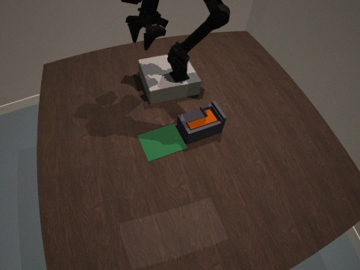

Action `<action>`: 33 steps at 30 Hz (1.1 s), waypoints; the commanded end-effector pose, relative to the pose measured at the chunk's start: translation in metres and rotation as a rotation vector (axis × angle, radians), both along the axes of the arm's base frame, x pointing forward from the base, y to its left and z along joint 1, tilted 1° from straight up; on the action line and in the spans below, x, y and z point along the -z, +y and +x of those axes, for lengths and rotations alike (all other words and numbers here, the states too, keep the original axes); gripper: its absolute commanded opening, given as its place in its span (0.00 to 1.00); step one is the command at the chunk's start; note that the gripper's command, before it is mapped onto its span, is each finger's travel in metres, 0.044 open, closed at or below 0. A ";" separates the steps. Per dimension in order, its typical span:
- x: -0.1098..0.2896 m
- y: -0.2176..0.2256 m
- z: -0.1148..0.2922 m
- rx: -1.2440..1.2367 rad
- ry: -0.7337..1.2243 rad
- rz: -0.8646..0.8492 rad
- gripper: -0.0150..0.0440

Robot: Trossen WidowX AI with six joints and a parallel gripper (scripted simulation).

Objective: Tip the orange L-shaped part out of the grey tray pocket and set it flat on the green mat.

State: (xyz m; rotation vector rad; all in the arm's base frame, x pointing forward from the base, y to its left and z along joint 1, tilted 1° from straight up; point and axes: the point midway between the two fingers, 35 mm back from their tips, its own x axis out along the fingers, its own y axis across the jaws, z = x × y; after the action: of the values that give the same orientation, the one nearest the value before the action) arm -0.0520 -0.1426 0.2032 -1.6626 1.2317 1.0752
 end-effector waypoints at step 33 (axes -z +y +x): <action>0.052 0.013 0.214 -2.597 0.351 -0.327 0.56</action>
State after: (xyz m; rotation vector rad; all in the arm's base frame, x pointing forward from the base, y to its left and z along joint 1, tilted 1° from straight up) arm 0.1424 -0.1448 0.1599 -2.8545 -1.3503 2.3106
